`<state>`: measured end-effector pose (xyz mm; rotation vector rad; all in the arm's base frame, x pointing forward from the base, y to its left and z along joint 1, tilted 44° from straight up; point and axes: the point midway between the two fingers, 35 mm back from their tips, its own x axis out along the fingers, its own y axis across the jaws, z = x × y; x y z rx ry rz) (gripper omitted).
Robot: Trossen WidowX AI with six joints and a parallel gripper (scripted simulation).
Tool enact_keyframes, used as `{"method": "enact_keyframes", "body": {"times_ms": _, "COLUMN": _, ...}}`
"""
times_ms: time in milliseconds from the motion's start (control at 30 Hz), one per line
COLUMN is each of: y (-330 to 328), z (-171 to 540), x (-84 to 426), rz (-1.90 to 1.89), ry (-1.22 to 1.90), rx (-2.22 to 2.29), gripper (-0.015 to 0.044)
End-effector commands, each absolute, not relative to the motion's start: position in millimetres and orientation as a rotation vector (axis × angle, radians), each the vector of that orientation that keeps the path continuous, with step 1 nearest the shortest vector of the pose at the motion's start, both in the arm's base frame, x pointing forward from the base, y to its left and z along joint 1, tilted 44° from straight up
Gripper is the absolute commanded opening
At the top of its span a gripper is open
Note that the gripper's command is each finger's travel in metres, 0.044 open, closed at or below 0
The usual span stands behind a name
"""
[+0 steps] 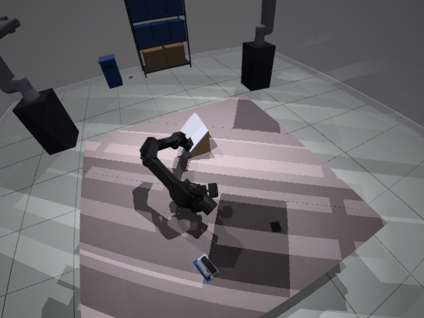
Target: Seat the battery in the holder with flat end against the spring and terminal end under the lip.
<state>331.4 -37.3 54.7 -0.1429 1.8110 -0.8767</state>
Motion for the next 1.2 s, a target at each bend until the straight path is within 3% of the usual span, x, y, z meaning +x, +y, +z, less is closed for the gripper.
{"method": "enact_keyframes", "body": {"times_ms": 0, "y": -38.5, "z": 55.5, "x": 336.5, "rz": -0.868, "ry": 1.804, "rx": -0.140, "gripper": 0.0065}}
{"method": "enact_keyframes", "body": {"times_ms": 1167, "y": -41.2, "z": 55.6, "x": 347.7, "rz": -0.822, "ry": 1.712, "rx": -0.168, "gripper": 0.0065}}
